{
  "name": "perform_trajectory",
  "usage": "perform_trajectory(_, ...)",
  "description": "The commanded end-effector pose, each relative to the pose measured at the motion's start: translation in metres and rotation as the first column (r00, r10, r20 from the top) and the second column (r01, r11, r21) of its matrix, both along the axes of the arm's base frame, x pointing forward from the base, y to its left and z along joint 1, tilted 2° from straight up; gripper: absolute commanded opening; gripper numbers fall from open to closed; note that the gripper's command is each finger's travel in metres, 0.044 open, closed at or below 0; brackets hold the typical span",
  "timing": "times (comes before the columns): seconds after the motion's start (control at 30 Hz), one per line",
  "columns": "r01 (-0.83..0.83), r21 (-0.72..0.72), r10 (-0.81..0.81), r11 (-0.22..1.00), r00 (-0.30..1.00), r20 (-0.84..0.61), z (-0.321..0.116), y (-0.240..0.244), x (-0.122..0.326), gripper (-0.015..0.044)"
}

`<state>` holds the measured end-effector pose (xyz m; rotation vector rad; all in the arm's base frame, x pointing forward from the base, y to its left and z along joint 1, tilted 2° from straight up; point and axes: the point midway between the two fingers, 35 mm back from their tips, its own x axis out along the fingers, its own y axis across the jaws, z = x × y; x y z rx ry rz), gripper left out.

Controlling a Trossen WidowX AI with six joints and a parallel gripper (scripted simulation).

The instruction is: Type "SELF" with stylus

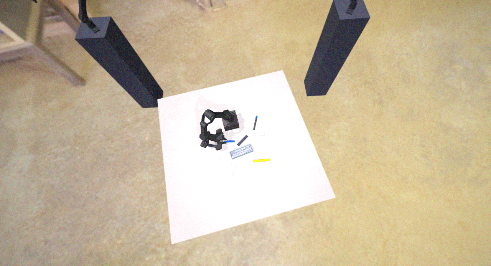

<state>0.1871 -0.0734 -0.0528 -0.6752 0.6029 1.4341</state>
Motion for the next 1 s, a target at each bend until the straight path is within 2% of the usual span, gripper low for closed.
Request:
perform_trajectory(0.0, 0.0, 0.001, 0.0, 1.0, 1.0, 0.0, 0.002, 0.0, 0.0, 0.015)
perform_trajectory(0.23, 0.006, 0.003, -0.006, 1.0, 1.0, -0.002, 0.056, 0.002, -0.002, 0.015)
perform_trajectory(0.53, -0.017, -0.025, 0.016, 1.0, 0.999, -0.035, 0.053, 0.006, -0.004, 0.015)
perform_trajectory(0.77, -0.196, -0.347, 0.082, 0.917, 0.945, -0.318, 0.04, 0.031, -0.019, 0.015)
perform_trajectory(0.97, -0.251, -0.661, -0.001, 0.707, 0.935, -0.356, 0.038, 0.04, -0.021, 0.015)
